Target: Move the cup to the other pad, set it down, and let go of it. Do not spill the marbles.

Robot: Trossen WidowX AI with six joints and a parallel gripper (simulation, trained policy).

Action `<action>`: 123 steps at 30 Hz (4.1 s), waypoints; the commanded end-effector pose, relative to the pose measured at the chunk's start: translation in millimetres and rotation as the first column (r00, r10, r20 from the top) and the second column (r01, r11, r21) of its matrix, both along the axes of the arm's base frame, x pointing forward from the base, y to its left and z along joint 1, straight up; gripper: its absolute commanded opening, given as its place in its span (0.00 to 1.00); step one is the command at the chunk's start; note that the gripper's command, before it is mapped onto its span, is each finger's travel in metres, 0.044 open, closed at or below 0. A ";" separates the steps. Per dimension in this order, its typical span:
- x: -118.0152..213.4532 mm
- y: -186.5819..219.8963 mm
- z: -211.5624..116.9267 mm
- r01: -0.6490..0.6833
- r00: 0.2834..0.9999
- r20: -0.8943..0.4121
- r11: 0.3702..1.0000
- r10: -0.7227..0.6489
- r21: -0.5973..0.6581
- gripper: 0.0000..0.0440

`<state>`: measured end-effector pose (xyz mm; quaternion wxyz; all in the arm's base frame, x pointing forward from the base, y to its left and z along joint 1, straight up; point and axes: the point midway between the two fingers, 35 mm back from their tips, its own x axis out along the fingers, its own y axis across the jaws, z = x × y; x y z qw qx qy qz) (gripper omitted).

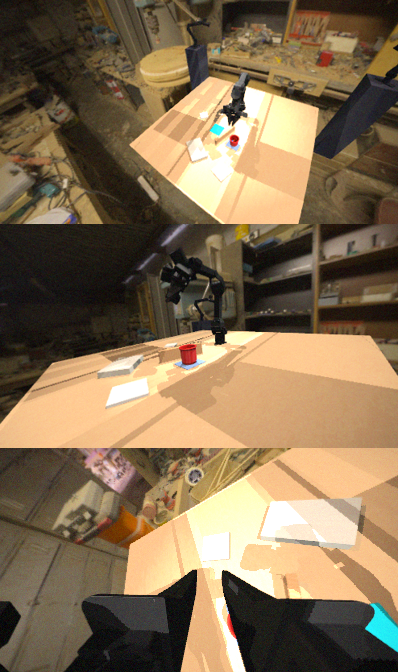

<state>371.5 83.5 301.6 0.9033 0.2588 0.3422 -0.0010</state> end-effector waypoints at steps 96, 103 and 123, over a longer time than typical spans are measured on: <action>-42.4 -1.9 -232.3 0.132 0.555 -0.772 0.949 -0.310 -0.287 0.00; -43.4 -4.8 -214.2 0.167 0.563 -0.762 0.947 -0.320 -0.274 0.00; -39.5 -34.9 -148.3 0.355 0.582 -0.714 0.912 -0.388 -0.206 0.00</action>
